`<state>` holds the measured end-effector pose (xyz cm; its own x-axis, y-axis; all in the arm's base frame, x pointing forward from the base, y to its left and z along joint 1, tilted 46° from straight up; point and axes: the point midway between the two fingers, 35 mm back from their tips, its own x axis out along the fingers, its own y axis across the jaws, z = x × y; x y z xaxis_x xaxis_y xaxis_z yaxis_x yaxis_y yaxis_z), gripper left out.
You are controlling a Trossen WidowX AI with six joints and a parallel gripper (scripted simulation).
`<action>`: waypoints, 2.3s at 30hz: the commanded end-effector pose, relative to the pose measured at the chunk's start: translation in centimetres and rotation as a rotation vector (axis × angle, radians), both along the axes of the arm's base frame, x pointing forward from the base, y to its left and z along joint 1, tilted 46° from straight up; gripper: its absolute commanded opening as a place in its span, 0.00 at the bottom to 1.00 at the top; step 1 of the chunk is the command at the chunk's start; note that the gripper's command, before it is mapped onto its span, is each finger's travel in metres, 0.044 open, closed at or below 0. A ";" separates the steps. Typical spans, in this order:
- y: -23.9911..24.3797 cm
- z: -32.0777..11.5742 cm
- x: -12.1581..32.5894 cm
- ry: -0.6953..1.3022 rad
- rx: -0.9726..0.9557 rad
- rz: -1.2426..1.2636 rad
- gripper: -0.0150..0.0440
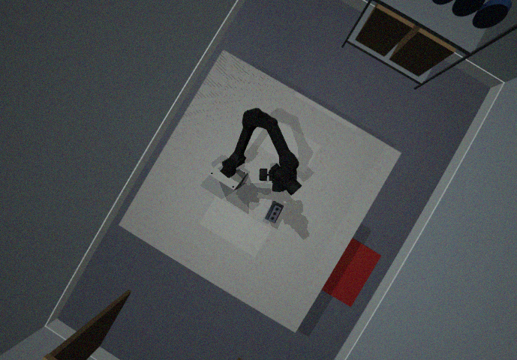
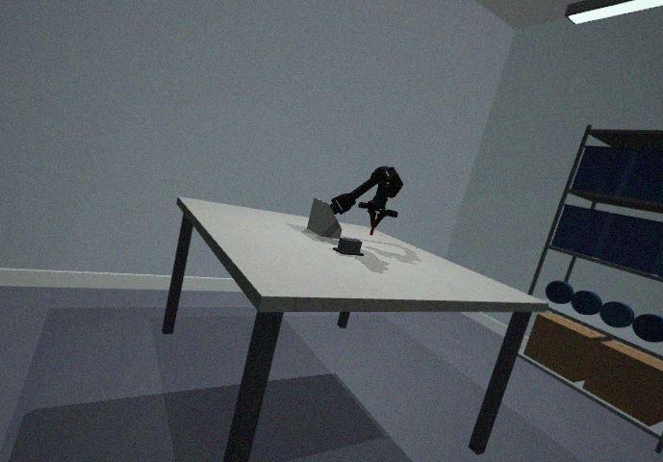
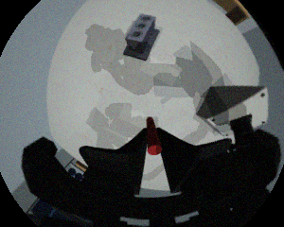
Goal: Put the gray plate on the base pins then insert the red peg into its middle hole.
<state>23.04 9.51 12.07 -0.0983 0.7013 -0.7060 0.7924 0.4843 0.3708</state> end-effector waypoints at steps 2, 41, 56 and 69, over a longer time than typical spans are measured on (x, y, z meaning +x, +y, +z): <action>-0.5 -0.5 0.8 -0.025 -0.014 0.012 0.25; -5.9 -5.7 9.2 -0.016 -0.016 0.006 0.25; -8.5 -8.8 11.6 -0.011 -0.010 0.004 0.25; -10.8 -11.8 13.1 -0.008 -0.003 0.003 0.25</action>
